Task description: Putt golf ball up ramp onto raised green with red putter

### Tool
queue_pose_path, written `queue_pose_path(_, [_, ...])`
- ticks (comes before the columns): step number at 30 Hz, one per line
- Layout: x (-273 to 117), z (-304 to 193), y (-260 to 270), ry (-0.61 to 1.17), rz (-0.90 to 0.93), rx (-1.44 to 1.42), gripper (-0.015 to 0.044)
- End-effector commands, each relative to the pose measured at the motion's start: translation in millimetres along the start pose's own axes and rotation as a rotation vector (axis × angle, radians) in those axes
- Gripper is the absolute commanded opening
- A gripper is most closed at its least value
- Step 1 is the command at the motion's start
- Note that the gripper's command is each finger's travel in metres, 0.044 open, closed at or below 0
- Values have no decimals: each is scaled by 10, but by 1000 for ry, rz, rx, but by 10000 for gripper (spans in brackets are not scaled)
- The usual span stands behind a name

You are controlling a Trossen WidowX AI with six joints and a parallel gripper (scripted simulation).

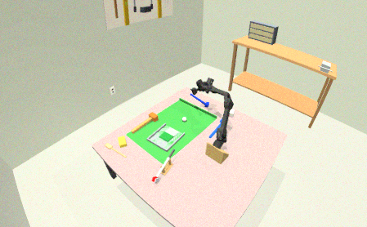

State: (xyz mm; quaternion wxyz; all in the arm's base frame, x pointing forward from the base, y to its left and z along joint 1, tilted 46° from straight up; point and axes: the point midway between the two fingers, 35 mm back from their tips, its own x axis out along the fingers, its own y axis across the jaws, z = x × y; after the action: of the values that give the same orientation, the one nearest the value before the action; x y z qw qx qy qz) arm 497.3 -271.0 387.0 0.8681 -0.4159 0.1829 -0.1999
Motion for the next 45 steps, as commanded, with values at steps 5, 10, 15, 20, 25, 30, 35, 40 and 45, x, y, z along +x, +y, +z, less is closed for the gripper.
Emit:
queue_pose_path(5, [187, 195, 1332, 53, 283, -11, 440])
queue_pose_path(10, [151, 284, 2091, 93, 437, -50, 440])
queue_pose_path(15, [10, 340, 2841, 138, 586, -110, 440])
queue_pose_path(20, [-236, 358, 3564, 187, 728, -190, 440])
queue_pose_path(25, [-577, 328, 4244, 241, 863, -292, 440])
queue_pose_path(30, [-1006, 241, 4866, 299, 986, -418, 440])
queue_pose_path(35, [-1511, 86, 5410, 362, 1096, -571, 440])
queue_pose_path(40, [-2053, -149, 5869, 435, 1184, -769, 440])
queue_pose_path(45, [-2638, -464, 6220, 514, 1243, -1014, 440])
